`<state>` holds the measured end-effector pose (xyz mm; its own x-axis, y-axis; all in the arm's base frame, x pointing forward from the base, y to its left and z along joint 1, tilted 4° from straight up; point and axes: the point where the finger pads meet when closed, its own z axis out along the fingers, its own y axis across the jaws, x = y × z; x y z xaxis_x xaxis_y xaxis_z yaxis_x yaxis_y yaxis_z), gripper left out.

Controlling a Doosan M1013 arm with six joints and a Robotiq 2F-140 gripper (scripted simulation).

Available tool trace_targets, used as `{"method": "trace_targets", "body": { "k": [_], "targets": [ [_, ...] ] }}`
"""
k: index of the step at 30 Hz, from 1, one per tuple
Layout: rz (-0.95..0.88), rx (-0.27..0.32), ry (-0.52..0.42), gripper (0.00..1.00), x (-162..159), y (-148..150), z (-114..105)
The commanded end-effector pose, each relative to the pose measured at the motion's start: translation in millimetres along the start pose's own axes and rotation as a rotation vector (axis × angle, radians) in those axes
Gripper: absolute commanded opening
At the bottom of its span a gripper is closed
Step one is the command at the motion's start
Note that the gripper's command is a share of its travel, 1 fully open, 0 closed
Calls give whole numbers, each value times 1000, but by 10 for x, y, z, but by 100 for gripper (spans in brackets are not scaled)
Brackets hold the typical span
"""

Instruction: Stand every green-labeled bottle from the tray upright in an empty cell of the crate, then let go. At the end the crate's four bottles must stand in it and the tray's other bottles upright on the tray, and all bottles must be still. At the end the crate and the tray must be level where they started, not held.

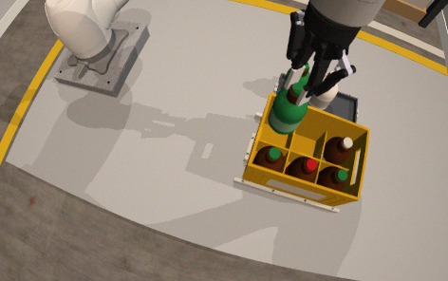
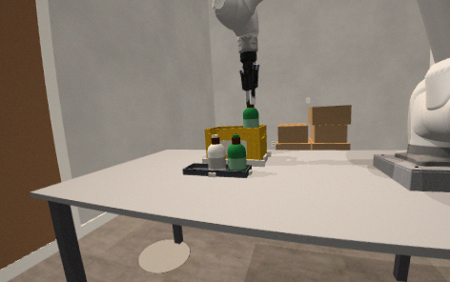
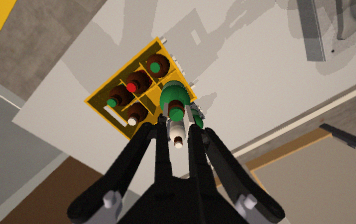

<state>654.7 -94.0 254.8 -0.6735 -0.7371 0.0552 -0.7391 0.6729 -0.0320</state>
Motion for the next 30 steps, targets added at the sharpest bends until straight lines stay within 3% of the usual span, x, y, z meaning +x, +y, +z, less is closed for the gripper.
{"method": "trace_targets", "body": {
  "k": [1, 30],
  "targets": [
    [-5, -3, 2, 0, 12, -11, 42],
    [-5, -3, 2, 0, 12, -10, 271]
  ]
}}
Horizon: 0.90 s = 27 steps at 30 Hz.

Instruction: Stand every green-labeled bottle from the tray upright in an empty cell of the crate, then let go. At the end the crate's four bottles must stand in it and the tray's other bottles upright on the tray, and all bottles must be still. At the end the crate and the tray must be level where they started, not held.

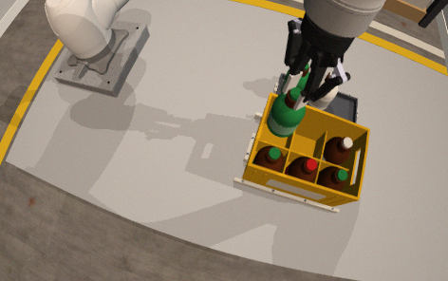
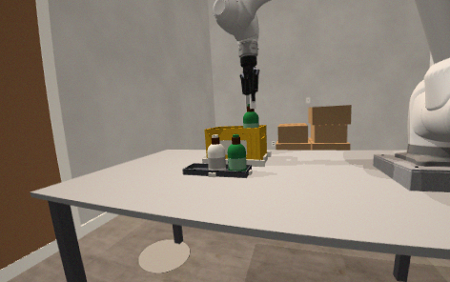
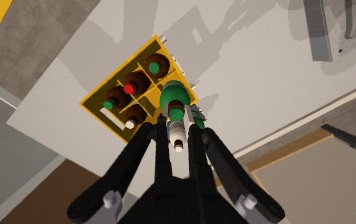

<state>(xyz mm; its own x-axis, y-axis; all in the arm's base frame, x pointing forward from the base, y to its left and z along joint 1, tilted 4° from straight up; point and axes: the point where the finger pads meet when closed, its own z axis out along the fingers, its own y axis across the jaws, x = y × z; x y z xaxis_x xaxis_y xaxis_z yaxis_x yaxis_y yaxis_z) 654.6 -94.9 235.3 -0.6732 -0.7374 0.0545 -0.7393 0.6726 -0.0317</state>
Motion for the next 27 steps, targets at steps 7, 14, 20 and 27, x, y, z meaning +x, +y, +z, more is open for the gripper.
{"method": "trace_targets", "body": {
  "k": [7, 14, 20, 27],
  "targets": [
    [-4, -2, 3, 0, 15, -11, 144],
    [-4, -2, 3, 0, 16, -11, 197],
    [-4, -2, 3, 0, 16, -11, 228],
    [-4, -2, 3, 0, 16, -11, 237]
  ]
}}
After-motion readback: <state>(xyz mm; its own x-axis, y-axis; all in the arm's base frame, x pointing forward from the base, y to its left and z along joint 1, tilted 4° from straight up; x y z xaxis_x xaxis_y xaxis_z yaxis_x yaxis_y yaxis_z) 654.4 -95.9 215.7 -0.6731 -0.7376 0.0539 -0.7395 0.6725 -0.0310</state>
